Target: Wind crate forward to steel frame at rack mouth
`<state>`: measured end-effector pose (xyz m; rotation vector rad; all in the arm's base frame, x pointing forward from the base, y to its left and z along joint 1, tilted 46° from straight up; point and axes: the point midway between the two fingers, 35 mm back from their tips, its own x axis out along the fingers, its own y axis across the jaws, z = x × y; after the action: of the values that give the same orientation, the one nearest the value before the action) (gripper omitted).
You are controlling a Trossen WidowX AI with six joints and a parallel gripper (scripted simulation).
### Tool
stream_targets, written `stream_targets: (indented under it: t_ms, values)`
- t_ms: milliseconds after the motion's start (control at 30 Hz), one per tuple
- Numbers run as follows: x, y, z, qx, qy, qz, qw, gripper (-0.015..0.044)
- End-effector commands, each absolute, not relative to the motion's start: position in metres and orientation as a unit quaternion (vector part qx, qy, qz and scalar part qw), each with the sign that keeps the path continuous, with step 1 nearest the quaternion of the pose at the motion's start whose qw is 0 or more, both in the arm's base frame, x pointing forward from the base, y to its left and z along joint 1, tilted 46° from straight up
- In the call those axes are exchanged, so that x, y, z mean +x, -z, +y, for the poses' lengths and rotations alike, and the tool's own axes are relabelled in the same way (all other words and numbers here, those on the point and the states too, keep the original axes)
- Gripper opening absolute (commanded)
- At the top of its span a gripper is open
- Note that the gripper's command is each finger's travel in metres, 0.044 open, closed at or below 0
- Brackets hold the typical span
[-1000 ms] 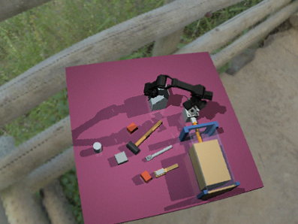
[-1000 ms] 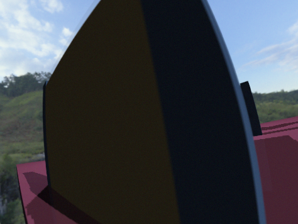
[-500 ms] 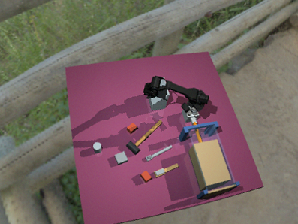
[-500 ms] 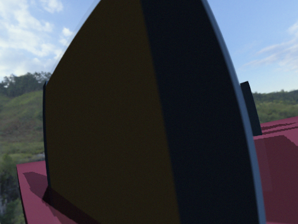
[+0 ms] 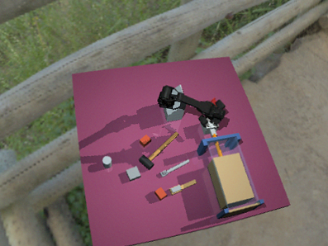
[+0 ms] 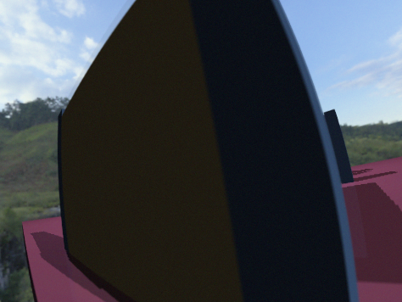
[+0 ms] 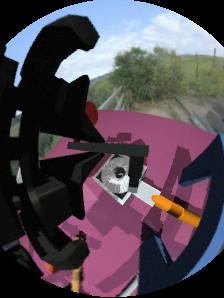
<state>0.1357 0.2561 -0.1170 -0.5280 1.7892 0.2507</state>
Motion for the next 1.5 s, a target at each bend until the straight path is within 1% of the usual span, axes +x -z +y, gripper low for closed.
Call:
stream_targets:
  t_ms: [0,767,1467]
  values:
    - [0.1354,0.1152,0.2585,-0.201,-0.131,0.774,0.585,0.0000]
    - [0.1361,0.1158,0.2571,-0.050,-0.239,0.801,0.546,0.0000]
    - [0.1364,0.1163,0.2556,0.079,-0.324,0.801,0.498,0.0000]
